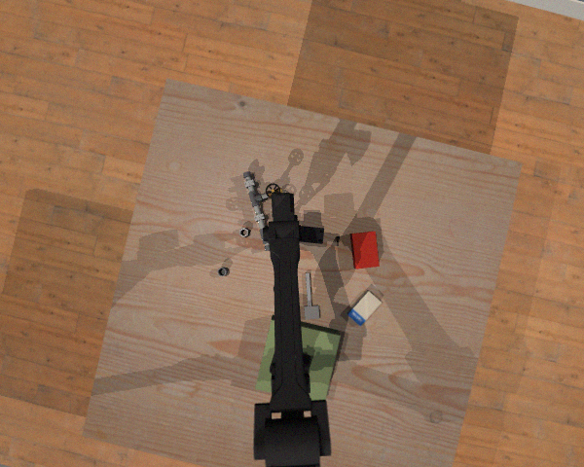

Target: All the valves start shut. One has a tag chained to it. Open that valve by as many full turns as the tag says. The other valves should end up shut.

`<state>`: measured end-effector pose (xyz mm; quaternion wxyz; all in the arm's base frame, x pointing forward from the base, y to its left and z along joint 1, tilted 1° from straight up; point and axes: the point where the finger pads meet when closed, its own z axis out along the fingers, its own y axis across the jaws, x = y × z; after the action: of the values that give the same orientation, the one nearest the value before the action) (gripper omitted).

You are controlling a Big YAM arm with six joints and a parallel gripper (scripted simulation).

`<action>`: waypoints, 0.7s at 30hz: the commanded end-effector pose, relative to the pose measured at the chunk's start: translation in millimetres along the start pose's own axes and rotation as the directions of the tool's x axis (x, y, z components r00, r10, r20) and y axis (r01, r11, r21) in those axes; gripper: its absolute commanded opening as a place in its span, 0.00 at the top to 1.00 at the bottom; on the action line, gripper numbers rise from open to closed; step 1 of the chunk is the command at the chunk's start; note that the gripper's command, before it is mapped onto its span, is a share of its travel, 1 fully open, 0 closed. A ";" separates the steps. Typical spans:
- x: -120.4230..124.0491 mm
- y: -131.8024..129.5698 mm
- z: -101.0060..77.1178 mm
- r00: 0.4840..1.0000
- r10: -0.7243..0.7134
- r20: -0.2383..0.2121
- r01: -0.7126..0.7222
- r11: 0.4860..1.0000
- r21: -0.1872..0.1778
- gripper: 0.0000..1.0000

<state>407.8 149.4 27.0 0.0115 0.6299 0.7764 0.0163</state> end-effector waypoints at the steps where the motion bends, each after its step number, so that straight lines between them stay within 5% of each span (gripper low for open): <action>1: 3.2 11.1 -13.5 0.994 -0.112 0.000 0.112 0.993 -0.030 1.00; 7: 3.3 11.2 -13.5 0.973 -0.231 0.004 0.231 0.973 -0.030 1.00; 12: 3.4 11.2 -13.5 0.904 -0.427 0.009 0.427 0.904 -0.029 1.00; 17: 3.0 11.4 -13.6 0.761 -0.648 0.015 0.649 0.761 -0.026 1.00; 21: 2.3 11.6 -13.7 0.586 -0.810 0.020 0.810 0.585 -0.023 1.00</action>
<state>408.0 149.5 27.0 0.0176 0.3497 0.9366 0.0106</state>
